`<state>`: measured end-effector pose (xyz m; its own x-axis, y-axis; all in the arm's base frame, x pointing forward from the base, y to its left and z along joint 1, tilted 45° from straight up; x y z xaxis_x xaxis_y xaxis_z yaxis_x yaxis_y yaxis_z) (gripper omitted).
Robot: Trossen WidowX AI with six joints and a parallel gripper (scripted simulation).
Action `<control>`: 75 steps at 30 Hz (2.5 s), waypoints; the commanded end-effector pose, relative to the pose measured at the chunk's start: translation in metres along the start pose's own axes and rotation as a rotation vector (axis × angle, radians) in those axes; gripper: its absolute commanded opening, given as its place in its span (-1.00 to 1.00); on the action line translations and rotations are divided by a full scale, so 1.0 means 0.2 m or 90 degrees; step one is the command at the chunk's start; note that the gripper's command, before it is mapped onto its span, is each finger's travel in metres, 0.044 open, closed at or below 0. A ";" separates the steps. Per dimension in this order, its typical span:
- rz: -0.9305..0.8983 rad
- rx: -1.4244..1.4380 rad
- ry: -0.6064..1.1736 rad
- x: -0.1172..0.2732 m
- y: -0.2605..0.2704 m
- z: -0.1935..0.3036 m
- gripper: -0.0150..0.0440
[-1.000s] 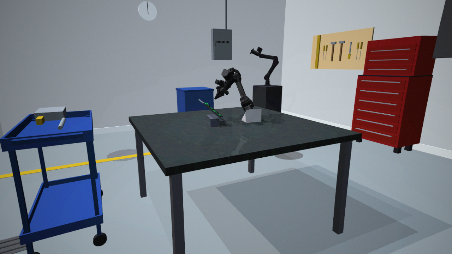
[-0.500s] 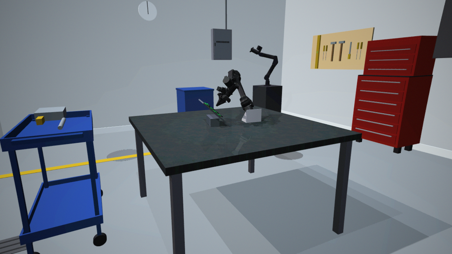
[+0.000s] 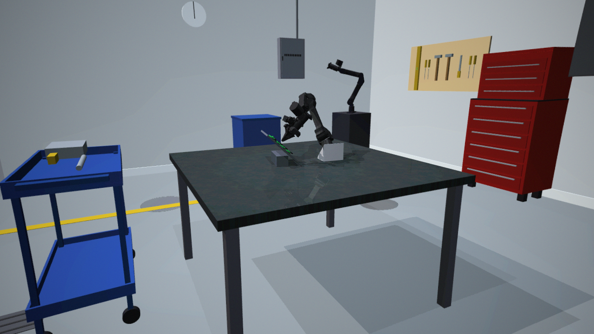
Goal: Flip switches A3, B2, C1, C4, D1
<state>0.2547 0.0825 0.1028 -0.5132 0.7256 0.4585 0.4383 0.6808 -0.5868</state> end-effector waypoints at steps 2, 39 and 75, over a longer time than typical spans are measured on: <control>-0.002 0.002 0.000 -0.04 0.00 0.00 -0.49; -0.002 0.002 0.000 -0.06 0.00 0.00 -0.49; -0.002 0.002 0.000 -0.08 0.00 0.00 -0.49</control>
<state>0.2624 0.0706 0.0957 -0.5141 0.7256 0.4574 0.4395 0.6807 -0.5861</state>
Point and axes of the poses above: the point midway between the two fingers, 35 mm back from their tips, its own x axis back along the fingers, its own y axis across the jaws, z = x × y, the point moved 10 cm from there along x, back along the fingers, and after that the axes turned 10 degrees about -x, right-handed, at the moved point
